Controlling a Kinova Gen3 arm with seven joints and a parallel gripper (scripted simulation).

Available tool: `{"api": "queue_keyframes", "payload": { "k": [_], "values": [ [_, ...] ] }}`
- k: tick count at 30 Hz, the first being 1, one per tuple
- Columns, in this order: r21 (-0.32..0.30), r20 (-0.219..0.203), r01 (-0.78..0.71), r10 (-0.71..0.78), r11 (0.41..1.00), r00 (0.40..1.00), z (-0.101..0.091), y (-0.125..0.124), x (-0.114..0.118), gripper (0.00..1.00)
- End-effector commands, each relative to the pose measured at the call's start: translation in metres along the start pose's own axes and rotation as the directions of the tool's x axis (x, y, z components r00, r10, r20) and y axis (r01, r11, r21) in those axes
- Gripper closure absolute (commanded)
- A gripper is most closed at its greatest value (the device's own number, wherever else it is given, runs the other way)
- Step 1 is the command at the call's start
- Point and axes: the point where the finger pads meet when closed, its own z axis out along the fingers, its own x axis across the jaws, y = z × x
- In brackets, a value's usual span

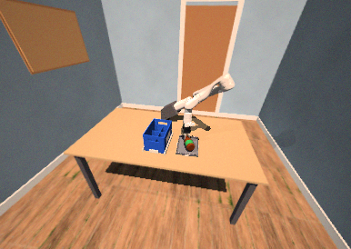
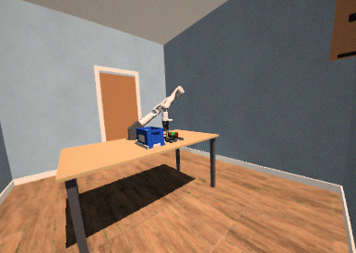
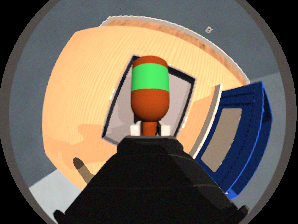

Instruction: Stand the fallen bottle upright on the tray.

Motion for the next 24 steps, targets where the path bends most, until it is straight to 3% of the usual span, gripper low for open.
{"api": "queue_keyframes", "payload": {
  "k": [1,24],
  "values": [
    [0.006,-0.006,0.001,-0.001,1.000,1.000,-0.004,-0.002,0.001,1.00],
    [0.006,-0.006,0.001,-0.001,1.000,1.000,-0.032,-0.002,0.001,1.00]
  ]
}}
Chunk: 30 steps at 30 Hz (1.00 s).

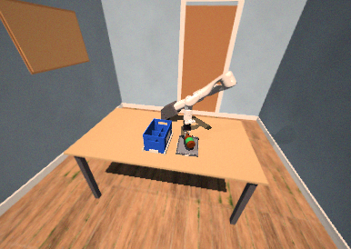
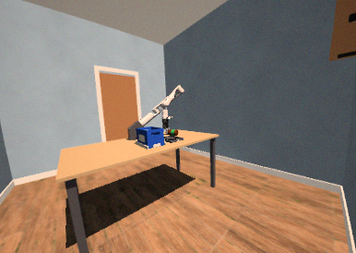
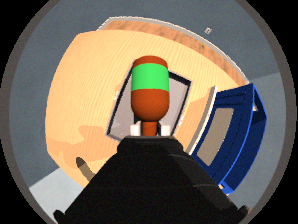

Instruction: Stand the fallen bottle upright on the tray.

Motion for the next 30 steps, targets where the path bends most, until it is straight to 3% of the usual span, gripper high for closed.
{"api": "queue_keyframes", "payload": {
  "k": [1,30],
  "values": [
    [0.007,-0.007,0.002,-0.002,1.000,1.000,-0.006,-0.002,0.002,1.00],
    [0.007,-0.007,0.002,-0.002,1.000,1.000,-0.052,-0.002,0.001,1.00]
  ]
}}
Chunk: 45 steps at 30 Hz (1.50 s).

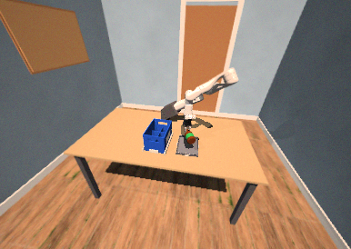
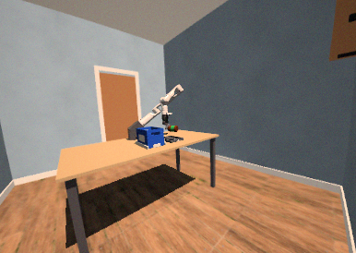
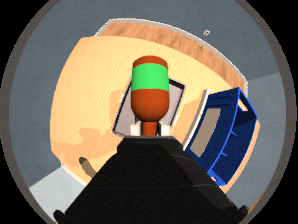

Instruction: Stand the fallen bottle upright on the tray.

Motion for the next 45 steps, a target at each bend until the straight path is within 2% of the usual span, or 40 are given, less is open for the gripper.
{"api": "queue_keyframes", "payload": {
  "k": [1,28,45],
  "values": [
    [0.005,-0.006,0.002,-0.002,1.000,1.000,-0.006,-0.002,0.001,1.00],
    [0.005,-0.006,0.002,-0.002,1.000,1.000,-0.046,-0.001,0.001,1.00],
    [0.005,-0.006,0.002,-0.002,1.000,1.000,-0.059,-0.001,0.001,1.00]
  ]
}}
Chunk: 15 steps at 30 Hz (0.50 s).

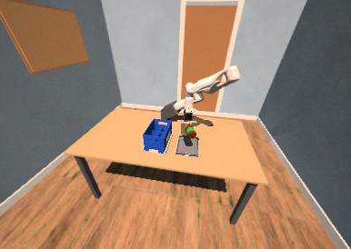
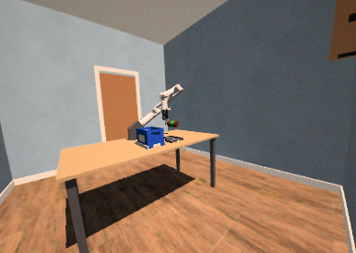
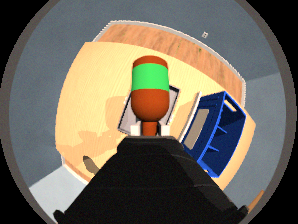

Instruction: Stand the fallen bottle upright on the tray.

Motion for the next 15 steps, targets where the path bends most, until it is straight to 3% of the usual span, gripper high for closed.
{"api": "queue_keyframes", "payload": {
  "k": [1,15],
  "values": [
    [0.003,-0.004,0.001,-0.001,1.000,1.000,-0.0027,-0.0008,0.0010,1.00],
    [0.003,-0.004,0.001,-0.001,1.000,1.000,-0.0061,-0.0008,0.0010,1.00]
  ]
}}
